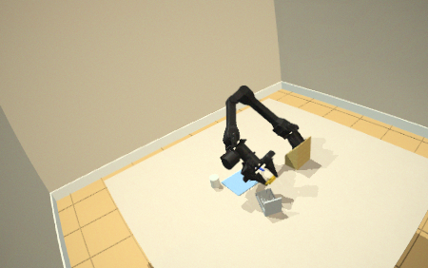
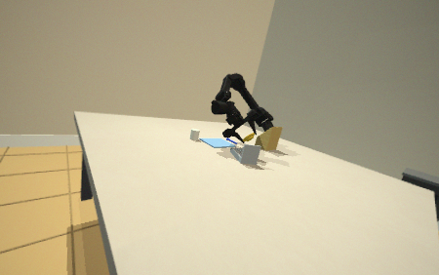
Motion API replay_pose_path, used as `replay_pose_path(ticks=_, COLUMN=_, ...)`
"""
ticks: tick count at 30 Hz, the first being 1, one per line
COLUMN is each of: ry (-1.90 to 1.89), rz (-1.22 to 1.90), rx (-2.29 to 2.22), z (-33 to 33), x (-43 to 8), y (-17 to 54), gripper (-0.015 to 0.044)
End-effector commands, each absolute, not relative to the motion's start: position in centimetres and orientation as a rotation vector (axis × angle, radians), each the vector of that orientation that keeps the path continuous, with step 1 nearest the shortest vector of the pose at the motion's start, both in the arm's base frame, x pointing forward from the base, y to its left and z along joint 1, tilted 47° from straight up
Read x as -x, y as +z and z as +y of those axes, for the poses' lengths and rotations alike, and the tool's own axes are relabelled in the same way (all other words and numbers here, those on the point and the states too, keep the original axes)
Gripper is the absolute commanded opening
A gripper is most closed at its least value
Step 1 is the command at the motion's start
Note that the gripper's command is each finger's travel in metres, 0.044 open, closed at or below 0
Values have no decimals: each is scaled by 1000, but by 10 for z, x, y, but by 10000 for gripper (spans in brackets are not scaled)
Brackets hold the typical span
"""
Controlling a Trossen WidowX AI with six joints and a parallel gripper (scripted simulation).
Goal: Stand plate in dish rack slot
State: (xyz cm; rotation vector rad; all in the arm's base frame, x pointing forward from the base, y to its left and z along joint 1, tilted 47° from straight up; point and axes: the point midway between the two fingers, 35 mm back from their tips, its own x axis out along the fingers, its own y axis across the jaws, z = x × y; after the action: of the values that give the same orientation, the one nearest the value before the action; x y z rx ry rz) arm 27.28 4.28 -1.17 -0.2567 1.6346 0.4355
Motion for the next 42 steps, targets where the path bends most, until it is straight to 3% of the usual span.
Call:
replay_pose_path(ticks=1, ry=537, rz=1572, rx=268, z=41, x=-274, y=-14, gripper=0)
replay_pose_path(ticks=22, ry=937, rz=1100, rx=436, z=22, x=-282, y=-20, gripper=0)
replay_pose_path(ticks=42, ry=1065, rz=564, rx=748, z=0, x=-284, y=-10, gripper=0)
